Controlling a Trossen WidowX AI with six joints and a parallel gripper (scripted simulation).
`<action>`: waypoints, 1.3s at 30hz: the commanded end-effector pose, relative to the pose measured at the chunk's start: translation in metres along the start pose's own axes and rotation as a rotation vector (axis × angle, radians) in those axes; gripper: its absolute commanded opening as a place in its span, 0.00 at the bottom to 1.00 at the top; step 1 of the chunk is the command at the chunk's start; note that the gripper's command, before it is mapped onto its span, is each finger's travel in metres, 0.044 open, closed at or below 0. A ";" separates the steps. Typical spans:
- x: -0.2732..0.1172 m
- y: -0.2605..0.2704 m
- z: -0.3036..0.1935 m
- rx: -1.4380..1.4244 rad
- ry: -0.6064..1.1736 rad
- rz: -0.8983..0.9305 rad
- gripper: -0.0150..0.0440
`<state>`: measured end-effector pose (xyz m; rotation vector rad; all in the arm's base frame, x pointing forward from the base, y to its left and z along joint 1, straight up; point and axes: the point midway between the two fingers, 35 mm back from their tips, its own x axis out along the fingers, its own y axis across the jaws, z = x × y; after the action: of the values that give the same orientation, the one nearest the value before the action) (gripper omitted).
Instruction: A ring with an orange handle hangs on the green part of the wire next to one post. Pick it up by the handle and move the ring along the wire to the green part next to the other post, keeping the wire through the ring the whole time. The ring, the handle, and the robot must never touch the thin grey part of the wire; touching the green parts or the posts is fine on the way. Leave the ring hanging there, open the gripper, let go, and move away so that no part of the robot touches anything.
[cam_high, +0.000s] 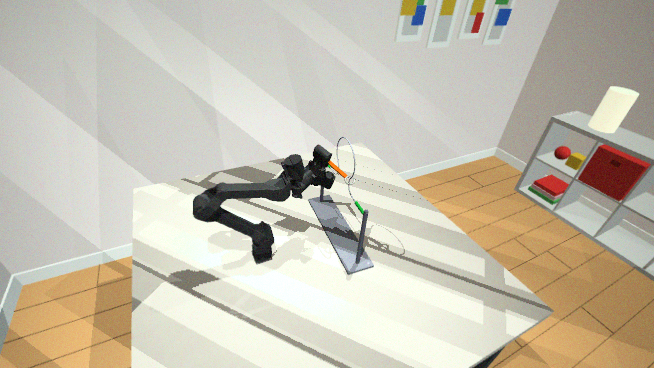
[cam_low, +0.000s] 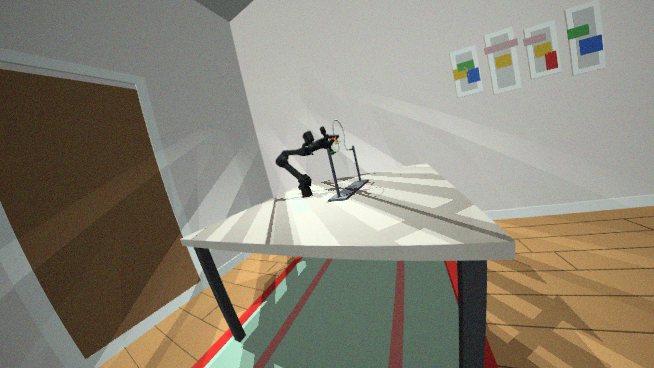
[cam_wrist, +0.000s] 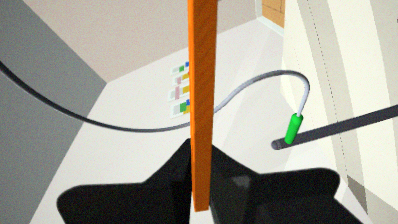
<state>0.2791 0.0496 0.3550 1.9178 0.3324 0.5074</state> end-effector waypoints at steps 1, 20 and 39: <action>0.003 0.012 -0.001 0.038 -0.023 0.030 0.00; 0.006 0.036 0.003 0.094 -0.073 0.045 0.00; 0.006 0.032 0.004 -0.086 -0.084 -0.084 0.00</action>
<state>0.2865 0.0359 0.3823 1.8691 0.3235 0.3811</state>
